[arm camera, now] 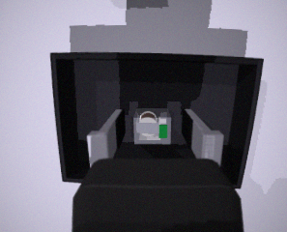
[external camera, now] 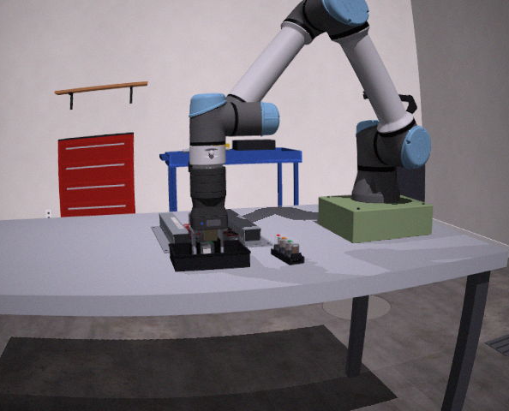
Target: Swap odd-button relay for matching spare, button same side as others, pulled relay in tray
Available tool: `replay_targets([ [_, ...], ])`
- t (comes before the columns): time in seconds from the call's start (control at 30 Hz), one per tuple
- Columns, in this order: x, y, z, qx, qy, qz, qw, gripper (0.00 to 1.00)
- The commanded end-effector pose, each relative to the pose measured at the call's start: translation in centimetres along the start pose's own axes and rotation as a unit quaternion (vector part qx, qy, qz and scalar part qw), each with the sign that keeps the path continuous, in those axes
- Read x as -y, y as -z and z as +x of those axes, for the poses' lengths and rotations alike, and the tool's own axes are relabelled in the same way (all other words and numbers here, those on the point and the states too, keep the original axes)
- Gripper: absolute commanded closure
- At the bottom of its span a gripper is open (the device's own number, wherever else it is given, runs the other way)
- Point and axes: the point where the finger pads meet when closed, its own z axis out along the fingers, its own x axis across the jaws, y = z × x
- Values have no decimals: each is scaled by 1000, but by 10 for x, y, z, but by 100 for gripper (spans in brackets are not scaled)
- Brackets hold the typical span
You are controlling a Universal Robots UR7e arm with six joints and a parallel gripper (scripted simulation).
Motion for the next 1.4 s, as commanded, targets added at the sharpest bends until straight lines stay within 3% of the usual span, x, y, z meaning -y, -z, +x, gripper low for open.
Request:
replay_targets([
  [0.0, 0, 2, -1, 1, 0, 0, 1000, 0],
  [1.37, 0, 13, -1, 1, 0, 0, 1000, 0],
])
